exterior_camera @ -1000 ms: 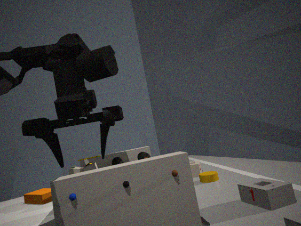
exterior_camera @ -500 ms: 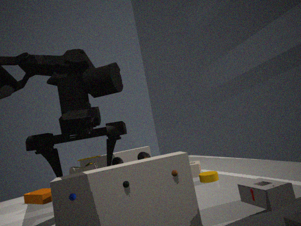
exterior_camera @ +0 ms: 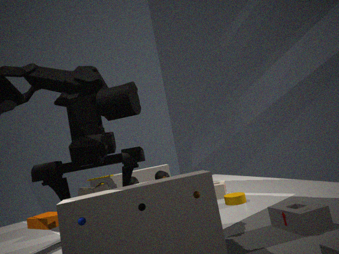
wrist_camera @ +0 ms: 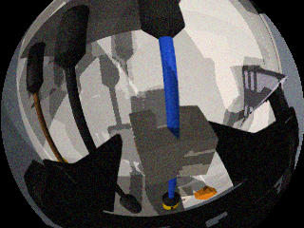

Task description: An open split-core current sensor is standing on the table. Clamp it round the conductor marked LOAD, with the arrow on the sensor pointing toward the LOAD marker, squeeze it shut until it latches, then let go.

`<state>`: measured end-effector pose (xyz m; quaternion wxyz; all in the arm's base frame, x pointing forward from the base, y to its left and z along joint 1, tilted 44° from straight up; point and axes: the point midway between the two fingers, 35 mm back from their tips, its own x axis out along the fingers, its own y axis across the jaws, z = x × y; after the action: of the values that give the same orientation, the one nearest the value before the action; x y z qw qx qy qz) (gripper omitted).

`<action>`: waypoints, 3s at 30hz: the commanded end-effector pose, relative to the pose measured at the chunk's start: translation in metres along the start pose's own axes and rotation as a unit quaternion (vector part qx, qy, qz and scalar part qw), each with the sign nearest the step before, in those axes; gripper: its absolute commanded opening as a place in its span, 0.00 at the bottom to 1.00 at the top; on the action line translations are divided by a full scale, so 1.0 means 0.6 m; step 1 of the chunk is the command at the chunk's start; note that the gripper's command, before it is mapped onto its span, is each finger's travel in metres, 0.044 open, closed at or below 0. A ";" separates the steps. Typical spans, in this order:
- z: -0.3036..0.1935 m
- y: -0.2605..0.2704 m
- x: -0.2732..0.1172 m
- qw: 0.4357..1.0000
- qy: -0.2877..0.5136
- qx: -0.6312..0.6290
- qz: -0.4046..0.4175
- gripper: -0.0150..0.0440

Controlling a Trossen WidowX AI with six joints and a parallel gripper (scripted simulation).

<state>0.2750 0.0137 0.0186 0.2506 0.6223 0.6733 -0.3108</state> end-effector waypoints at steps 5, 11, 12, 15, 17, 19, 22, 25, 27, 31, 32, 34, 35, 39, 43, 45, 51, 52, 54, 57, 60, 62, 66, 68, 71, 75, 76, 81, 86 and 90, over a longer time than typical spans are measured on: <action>-0.002 -0.005 0.025 1.000 0.004 0.004 -0.004 1.00; -0.001 -0.001 0.022 1.000 0.001 0.000 -0.001 0.98; -0.001 -0.001 0.022 1.000 0.001 0.000 -0.001 0.97; -0.001 -0.001 0.022 1.000 0.001 0.000 -0.001 0.93; -0.001 -0.001 0.022 1.000 0.001 0.000 -0.001 0.91; -0.001 -0.001 0.022 1.000 0.001 0.000 -0.001 0.89; -0.001 -0.001 0.022 1.000 0.001 0.000 -0.001 0.85; -0.001 -0.001 0.022 1.000 0.001 0.000 -0.001 0.82; -0.001 -0.001 0.022 1.000 0.001 0.000 -0.001 0.80; -0.001 -0.001 0.022 1.000 0.001 0.000 -0.001 0.75; -0.001 -0.001 0.022 1.000 0.001 0.000 -0.001 0.74; -0.001 -0.001 0.022 1.000 0.001 0.000 -0.001 0.65; -0.001 -0.001 0.022 1.000 0.001 0.000 -0.001 0.61; -0.001 -0.001 0.022 1.000 0.001 0.000 -0.001 0.43; -0.001 -0.001 0.022 1.000 0.001 0.000 -0.001 0.25; -0.001 -0.001 0.022 1.000 0.001 0.000 -0.001 0.25; -0.001 -0.001 0.022 1.000 0.001 0.000 -0.001 0.25; -0.001 -0.001 0.022 1.000 0.001 0.000 -0.001 0.25; -0.001 -0.001 0.022 1.000 0.001 0.000 -0.001 0.25; -0.001 -0.001 0.022 1.000 0.001 0.000 -0.001 0.25; -0.001 -0.001 0.022 1.000 0.001 0.000 -0.001 0.25; -0.001 -0.001 0.022 1.000 0.001 0.000 -0.001 0.25; -0.001 -0.001 0.022 1.000 0.001 0.000 -0.001 0.25; -0.001 -0.001 0.022 1.000 0.001 0.000 -0.001 0.25; -0.001 -0.001 0.022 1.000 0.001 0.000 -0.001 0.25; -0.001 -0.001 0.022 1.000 0.001 0.000 -0.001 0.25; -0.001 -0.001 0.022 1.000 0.001 0.000 -0.001 0.25; -0.001 -0.001 0.022 1.000 0.001 0.000 -0.001 0.25; -0.001 -0.001 0.022 1.000 0.001 0.000 -0.001 0.25; -0.001 -0.001 0.022 1.000 0.001 0.000 -0.001 0.25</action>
<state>0.2725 0.0233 0.0093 0.2487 0.6217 0.6744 -0.3111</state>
